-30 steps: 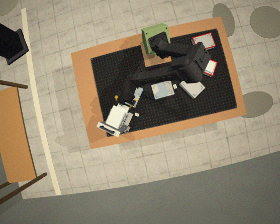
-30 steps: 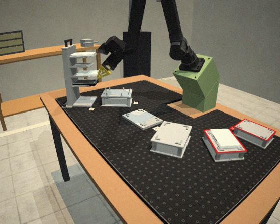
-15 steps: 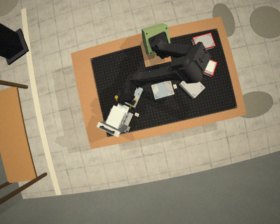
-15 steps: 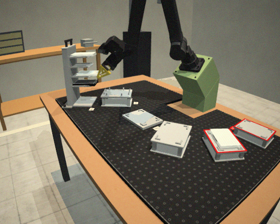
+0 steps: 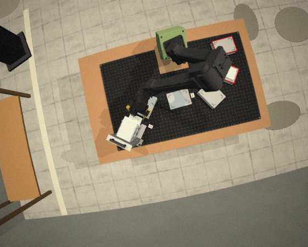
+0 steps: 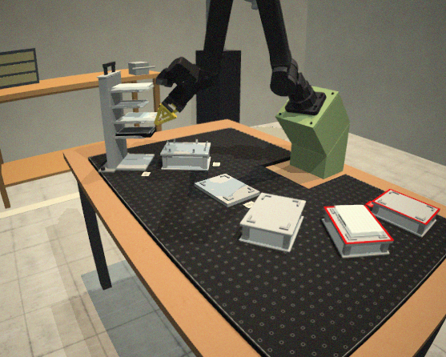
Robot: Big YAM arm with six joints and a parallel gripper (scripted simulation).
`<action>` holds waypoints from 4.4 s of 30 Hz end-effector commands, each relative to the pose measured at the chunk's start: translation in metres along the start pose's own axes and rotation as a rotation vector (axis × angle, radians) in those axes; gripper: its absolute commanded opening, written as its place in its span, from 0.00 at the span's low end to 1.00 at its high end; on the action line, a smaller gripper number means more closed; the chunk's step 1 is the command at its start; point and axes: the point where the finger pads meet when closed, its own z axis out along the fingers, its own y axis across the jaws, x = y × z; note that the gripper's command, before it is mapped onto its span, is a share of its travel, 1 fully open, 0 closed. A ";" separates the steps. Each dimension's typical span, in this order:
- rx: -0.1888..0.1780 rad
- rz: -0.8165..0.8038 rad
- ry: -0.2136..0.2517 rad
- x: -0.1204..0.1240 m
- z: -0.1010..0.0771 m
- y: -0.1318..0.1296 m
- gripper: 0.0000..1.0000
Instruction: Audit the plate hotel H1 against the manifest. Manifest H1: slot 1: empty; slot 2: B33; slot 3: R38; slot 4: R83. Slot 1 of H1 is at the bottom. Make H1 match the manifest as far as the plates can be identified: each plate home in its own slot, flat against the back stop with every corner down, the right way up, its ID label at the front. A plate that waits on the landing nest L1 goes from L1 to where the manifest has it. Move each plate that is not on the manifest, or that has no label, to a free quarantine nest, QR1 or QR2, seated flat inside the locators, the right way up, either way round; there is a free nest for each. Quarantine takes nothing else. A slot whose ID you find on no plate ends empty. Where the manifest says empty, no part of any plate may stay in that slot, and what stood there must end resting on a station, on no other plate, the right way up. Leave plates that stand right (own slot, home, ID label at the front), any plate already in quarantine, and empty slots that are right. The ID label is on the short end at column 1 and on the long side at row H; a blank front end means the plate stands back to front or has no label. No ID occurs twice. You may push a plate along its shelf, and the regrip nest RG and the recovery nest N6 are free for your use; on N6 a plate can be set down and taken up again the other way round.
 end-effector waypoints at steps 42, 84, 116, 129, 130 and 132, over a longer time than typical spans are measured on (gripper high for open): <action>0.005 -0.034 -0.047 0.023 -0.056 -0.001 1.00; 0.000 -0.016 -0.028 0.045 -0.063 0.000 0.00; -0.007 -0.007 -0.023 0.031 -0.046 0.001 0.00; -0.008 -0.002 -0.015 0.027 -0.040 0.002 0.00; -0.008 -0.002 -0.016 0.026 -0.039 0.002 0.00; -0.008 -0.002 -0.016 0.026 -0.039 0.002 0.00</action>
